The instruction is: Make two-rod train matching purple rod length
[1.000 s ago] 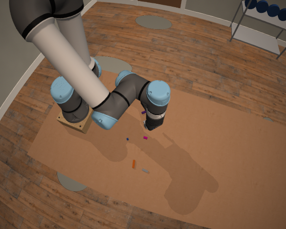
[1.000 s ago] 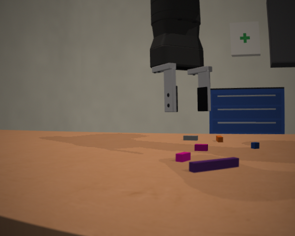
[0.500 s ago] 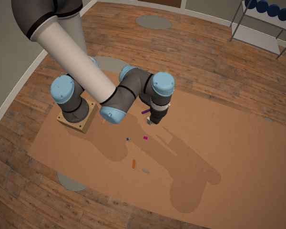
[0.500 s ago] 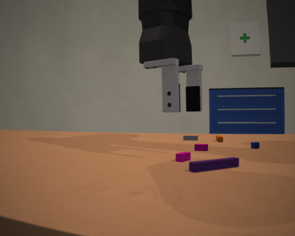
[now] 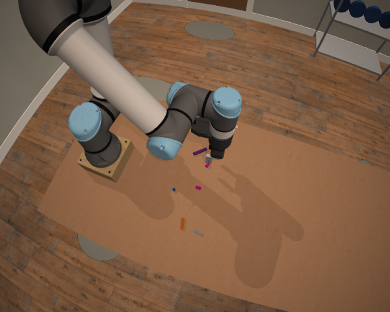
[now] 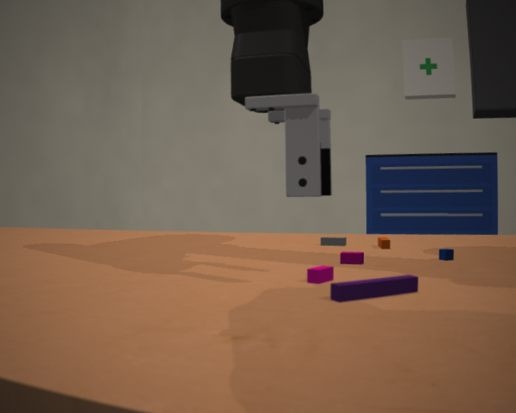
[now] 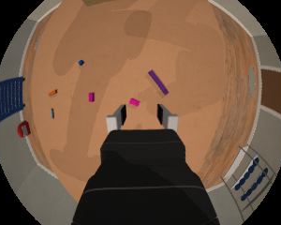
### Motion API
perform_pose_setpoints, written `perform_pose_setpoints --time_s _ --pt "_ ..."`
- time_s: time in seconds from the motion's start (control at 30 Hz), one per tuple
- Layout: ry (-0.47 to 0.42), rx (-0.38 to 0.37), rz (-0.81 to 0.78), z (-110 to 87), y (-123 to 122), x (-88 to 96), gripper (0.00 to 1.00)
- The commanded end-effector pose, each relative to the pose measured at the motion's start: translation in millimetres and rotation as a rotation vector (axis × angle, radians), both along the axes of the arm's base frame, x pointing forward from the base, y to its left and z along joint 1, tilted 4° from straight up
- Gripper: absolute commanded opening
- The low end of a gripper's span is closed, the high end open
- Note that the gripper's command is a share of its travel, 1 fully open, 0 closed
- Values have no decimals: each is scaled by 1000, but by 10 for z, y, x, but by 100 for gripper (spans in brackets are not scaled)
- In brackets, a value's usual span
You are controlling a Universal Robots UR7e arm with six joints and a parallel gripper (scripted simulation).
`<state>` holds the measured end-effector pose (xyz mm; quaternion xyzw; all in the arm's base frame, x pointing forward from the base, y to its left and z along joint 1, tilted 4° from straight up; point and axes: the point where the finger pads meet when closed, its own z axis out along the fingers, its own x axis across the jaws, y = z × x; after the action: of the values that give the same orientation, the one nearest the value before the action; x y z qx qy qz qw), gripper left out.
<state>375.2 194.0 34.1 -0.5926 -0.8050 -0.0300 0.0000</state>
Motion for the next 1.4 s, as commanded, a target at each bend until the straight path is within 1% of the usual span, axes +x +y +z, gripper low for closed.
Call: perform_pose_setpoints --time_s 0.0,0.1,0.17,0.43,0.67,1.0,1.37 --pt "-9 -2 167 9 120 -19 100" --pt "-13 -5 254 12 185 -31 100" --pt "-13 -5 254 12 185 -31 100" --pt "-26 -12 477 19 357 -64 100" --pt "-32 -16 598 23 454 -84 100" --pt "-36 -18 662 26 505 -94 100" --pt "-36 -18 674 26 515 -96 100"
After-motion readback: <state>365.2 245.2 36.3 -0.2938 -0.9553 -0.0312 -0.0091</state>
